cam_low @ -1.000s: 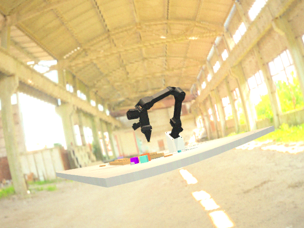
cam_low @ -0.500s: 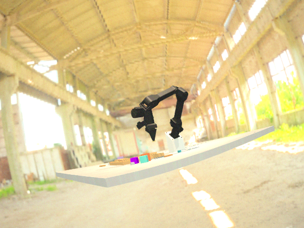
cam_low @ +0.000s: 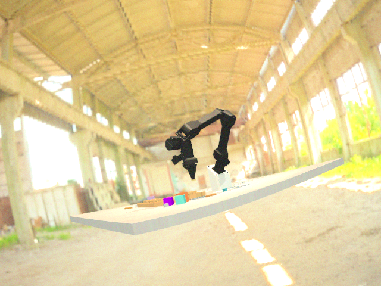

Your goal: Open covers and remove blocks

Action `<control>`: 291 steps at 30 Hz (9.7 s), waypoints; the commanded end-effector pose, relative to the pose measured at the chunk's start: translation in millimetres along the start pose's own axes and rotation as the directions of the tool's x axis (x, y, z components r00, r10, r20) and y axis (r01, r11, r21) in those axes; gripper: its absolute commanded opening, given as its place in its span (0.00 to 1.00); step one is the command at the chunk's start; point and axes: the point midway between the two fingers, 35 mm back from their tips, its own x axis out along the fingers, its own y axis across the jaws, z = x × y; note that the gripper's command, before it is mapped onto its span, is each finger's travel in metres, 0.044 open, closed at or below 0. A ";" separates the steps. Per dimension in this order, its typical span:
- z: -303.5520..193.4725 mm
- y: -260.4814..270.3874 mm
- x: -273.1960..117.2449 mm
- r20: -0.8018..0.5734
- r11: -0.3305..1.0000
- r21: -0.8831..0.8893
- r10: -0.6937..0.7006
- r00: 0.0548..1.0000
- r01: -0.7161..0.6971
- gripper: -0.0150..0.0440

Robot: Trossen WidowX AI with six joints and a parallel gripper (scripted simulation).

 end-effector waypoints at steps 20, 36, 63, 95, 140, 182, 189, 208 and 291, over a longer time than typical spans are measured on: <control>0.7 -1.1 41.2 -0.005 1.000 0.008 -0.007 1.000 0.007 0.39; -1.0 -1.2 67.1 -0.006 1.000 0.008 -0.005 1.000 0.005 0.39; -4.3 0.2 90.2 -0.008 1.000 0.001 0.007 1.000 -0.007 0.57; -3.6 -1.8 19.0 -0.007 1.000 0.008 -0.002 1.000 0.002 1.00; 91.5 -203.9 13.3 -0.001 0.684 0.730 -0.019 1.000 0.013 0.25; 93.6 -213.7 76.2 -0.005 0.647 0.763 -0.009 1.000 0.010 0.25; 93.6 -213.7 76.2 -0.005 0.647 0.763 -0.009 1.000 0.010 0.25; 97.2 -226.7 78.9 -0.004 0.637 0.770 -0.010 1.000 0.010 0.25; 97.6 -223.8 31.1 -0.003 0.979 0.202 -0.012 1.000 0.013 0.50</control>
